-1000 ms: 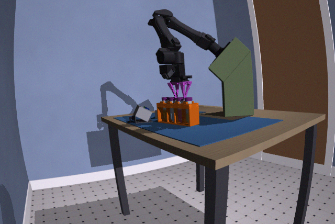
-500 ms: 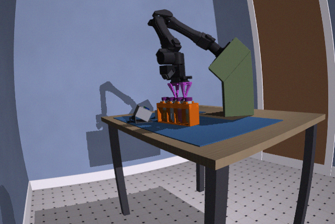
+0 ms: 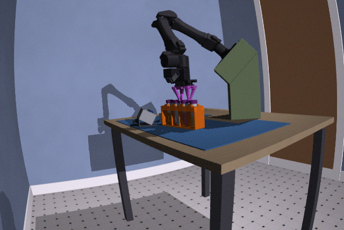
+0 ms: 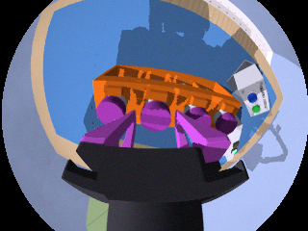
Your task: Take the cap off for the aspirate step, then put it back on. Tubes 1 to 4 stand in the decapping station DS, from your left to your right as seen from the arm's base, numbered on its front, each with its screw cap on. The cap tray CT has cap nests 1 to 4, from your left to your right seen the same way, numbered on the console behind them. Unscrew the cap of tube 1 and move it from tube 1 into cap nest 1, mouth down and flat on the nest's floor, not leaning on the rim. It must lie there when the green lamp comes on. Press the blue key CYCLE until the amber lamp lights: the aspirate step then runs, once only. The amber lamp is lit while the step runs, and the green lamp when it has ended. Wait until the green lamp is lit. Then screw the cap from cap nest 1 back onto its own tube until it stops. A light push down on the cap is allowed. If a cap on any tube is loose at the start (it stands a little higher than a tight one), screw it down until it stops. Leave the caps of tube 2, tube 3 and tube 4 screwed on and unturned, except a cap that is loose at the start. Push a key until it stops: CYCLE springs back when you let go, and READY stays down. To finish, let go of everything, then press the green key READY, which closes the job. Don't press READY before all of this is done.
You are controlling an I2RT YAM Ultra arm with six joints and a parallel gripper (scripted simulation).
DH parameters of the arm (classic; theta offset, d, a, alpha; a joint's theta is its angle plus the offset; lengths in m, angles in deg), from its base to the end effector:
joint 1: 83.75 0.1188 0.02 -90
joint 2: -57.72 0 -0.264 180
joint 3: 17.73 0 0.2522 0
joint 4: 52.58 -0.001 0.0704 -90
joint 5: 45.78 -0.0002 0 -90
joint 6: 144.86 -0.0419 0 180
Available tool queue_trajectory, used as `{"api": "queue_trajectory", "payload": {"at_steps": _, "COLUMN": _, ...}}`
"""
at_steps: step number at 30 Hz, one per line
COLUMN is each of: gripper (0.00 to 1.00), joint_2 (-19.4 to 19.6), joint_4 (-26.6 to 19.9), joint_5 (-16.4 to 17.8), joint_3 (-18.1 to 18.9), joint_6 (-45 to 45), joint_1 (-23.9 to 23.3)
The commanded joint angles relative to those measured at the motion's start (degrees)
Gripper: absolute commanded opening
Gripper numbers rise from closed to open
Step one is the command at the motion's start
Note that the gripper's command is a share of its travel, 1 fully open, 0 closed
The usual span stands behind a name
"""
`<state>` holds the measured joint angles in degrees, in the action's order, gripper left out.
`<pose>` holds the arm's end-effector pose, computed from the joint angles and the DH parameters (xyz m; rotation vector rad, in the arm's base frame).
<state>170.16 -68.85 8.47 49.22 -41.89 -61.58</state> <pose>0.3300 0.1091 0.0909 -0.5627 2.4506 -0.7551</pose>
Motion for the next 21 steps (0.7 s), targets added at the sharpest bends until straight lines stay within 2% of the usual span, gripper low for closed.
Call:
{"api": "queue_trajectory", "payload": {"at_steps": 1, "gripper": 0.49, "joint_2": -0.15, "joint_4": 0.45, "joint_5": 0.33, "joint_3": 0.23, "joint_6": 0.31, "joint_1": 0.19}}
{"api": "queue_trajectory", "payload": {"at_steps": 3, "gripper": 0.49, "joint_2": -0.15, "joint_4": 0.43, "joint_5": 0.32, "joint_3": 0.23, "joint_6": 0.3, "joint_1": 0.2}}
{"api": "queue_trajectory", "payload": {"at_steps": 4, "gripper": 0.0, "joint_2": -0.15, "joint_4": 0.43, "joint_5": 0.33, "joint_3": 0.23, "joint_6": 0.3, "joint_1": 0.2}}
{"api": "queue_trajectory", "payload": {"at_steps": 18, "gripper": 0.0, "joint_2": -0.15, "joint_4": 0.45, "joint_5": 0.33, "joint_3": 0.22, "joint_6": 0.3, "joint_1": 0.19}}
{"api": "queue_trajectory", "payload": {"at_steps": 21, "gripper": 0.0, "joint_2": -0.15, "joint_4": 0.46, "joint_5": 0.33, "joint_3": 0.22, "joint_6": -3.12, "joint_1": 0.18}}
